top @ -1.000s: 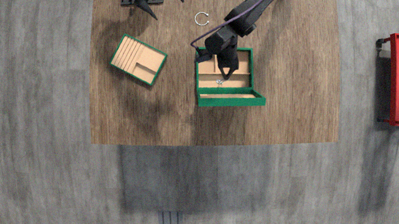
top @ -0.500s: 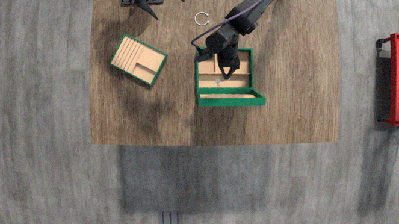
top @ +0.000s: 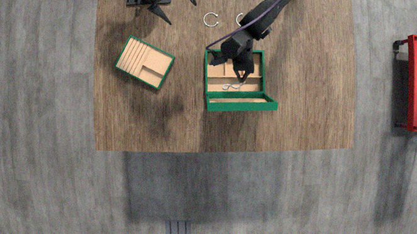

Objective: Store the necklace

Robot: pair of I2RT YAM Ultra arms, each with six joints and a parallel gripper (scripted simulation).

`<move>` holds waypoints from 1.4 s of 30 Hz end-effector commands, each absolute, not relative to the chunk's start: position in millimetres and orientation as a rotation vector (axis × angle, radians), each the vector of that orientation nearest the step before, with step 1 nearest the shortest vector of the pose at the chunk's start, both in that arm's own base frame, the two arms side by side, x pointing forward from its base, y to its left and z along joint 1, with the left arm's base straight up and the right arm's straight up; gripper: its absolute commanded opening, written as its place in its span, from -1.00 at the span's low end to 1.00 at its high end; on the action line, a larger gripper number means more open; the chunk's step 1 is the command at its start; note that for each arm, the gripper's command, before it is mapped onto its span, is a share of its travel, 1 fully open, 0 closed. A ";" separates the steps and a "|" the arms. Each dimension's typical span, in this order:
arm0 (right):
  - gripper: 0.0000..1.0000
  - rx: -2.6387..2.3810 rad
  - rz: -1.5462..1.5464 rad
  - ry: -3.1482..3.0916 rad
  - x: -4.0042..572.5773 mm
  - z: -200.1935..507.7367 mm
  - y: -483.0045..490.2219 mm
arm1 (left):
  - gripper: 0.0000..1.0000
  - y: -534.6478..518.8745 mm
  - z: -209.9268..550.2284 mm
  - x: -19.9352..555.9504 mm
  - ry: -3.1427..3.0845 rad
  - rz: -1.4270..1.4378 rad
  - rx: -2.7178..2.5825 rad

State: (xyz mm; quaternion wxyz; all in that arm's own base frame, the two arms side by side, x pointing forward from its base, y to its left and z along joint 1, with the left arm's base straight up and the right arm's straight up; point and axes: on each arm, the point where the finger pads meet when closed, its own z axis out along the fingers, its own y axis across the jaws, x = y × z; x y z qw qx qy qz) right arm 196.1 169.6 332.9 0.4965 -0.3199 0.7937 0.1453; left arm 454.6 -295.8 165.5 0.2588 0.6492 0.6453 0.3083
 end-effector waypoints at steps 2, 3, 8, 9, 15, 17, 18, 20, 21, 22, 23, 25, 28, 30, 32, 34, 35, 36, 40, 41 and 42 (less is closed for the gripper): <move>1.00 -0.819 0.377 1.900 194.6 324.7 180.1 | -1.00 -281.9 186.6 463.2 1.687 0.817 1.629; 1.00 -0.825 0.379 1.901 194.7 322.0 181.4 | -1.00 -278.1 180.2 463.2 1.687 0.817 1.629; 1.00 -0.853 0.388 1.905 194.9 309.7 187.7 | -1.00 -259.6 149.3 463.1 1.686 0.819 1.629; 1.00 -0.853 0.388 1.905 194.9 309.7 187.7 | -1.00 -259.6 149.3 463.1 1.686 0.819 1.629; 1.00 -0.877 0.398 1.905 194.7 299.2 193.5 | -1.00 -244.7 124.9 463.2 1.685 0.821 1.630; 1.00 -0.884 0.402 1.904 194.8 295.6 195.5 | -1.00 -239.1 115.5 463.2 1.685 0.822 1.630; 1.00 -0.887 0.404 1.903 194.9 293.9 196.4 | -1.00 -237.5 112.9 463.2 1.685 0.822 1.630; 1.00 -0.892 0.407 1.902 195.2 290.7 198.3 | -1.00 -235.0 93.9 462.7 1.700 0.823 1.659; 1.00 -0.894 0.408 1.901 195.4 289.3 199.1 | -1.00 -233.8 92.1 462.7 1.699 0.823 1.659; 1.00 -0.895 0.409 1.901 195.6 287.9 199.9 | -1.00 -233.4 91.4 462.7 1.699 0.823 1.659; 1.00 -0.895 0.411 1.900 195.9 286.6 200.7 | -1.00 -233.4 91.5 462.9 1.699 0.823 1.659; 1.00 -0.894 0.414 1.899 196.5 284.2 202.2 | -1.00 -235.3 95.0 464.7 1.694 0.822 1.650; 1.00 -0.895 0.415 1.900 196.7 282.0 202.9 | -1.00 -238.0 98.0 465.5 1.687 0.822 1.645; 1.00 -0.891 0.419 1.900 197.3 279.8 204.3 | -0.55 -234.4 100.0 458.7 1.695 0.827 1.646; 1.00 -0.894 0.423 1.895 197.6 278.2 205.9 | -0.38 -231.5 110.7 448.3 1.701 0.833 1.637; 1.00 -0.901 0.424 1.887 197.9 276.8 207.5 | -0.38 -229.5 115.5 439.0 1.706 0.834 1.643; 1.00 -0.902 0.426 1.885 198.0 276.1 208.3 | -0.15 -229.1 115.9 436.8 1.707 0.834 1.644; 1.00 -0.908 0.429 1.878 197.7 276.0 209.5 | 0.08 -229.0 117.8 433.8 1.707 0.834 1.644; 1.00 -0.946 0.467 1.835 191.6 278.7 217.2 | 0.30 -229.0 133.4 412.8 1.707 0.834 1.644; 1.00 -0.954 0.477 1.824 189.9 280.2 218.9 | 0.30 -229.0 139.8 404.6 1.707 0.834 1.644; 1.00 -0.963 0.491 1.807 187.4 282.9 221.4 | 0.30 -229.0 146.2 396.2 1.707 0.834 1.644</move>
